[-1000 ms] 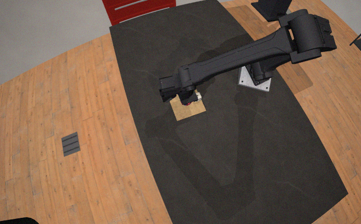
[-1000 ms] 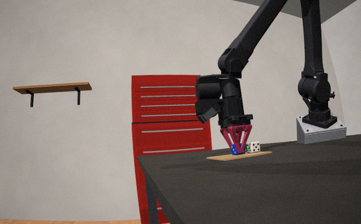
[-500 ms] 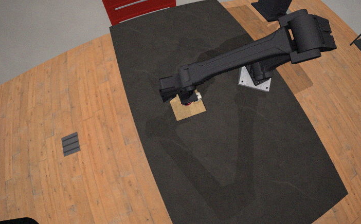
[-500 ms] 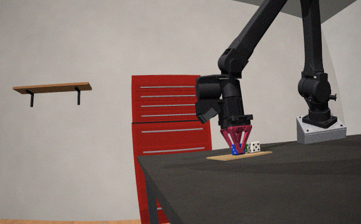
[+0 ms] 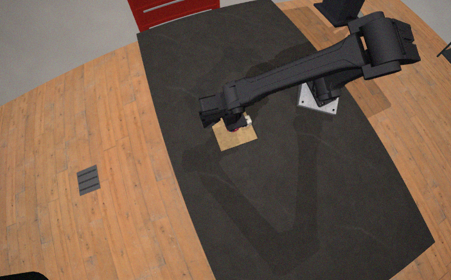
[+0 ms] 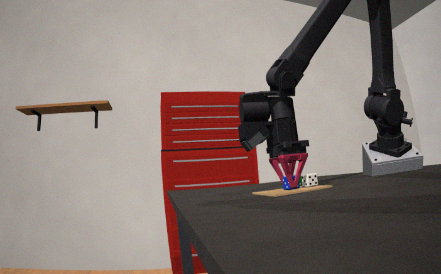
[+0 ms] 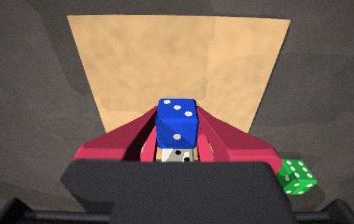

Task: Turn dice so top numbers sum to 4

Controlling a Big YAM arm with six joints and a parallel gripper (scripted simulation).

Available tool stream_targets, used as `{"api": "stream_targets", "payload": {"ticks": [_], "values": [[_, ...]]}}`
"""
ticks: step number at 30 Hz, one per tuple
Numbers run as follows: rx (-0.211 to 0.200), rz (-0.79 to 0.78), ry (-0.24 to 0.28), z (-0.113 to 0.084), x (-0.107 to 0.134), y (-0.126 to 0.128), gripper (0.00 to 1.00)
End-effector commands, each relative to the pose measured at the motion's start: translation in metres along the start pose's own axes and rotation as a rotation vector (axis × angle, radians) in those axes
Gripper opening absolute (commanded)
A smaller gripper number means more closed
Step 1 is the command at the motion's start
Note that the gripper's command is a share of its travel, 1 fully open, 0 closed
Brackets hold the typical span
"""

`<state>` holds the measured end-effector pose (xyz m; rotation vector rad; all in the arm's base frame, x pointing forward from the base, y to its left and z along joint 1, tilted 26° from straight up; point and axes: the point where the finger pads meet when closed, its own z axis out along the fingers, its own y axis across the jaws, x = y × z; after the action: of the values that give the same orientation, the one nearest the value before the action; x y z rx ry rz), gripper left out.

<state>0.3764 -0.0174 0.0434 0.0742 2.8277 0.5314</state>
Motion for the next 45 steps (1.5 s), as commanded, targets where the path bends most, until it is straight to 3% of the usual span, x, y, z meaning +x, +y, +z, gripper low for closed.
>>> {"api": "stream_targets", "payload": {"ticks": [1, 18, 31, 42, 45], "values": [[0.011, -0.018, -0.053, -0.0103, -0.0290, 0.0008, 0.26], [0.011, -0.018, -0.053, -0.0103, -0.0290, 0.0008, 0.26], [0.011, -0.019, -0.053, -0.0103, -0.0290, 0.0008, 0.45], [0.011, -0.019, -0.053, -0.0105, -0.0290, 0.0008, 0.45], [0.014, -0.019, -0.057, -0.0201, -0.0278, 0.0005, 0.45]]}}
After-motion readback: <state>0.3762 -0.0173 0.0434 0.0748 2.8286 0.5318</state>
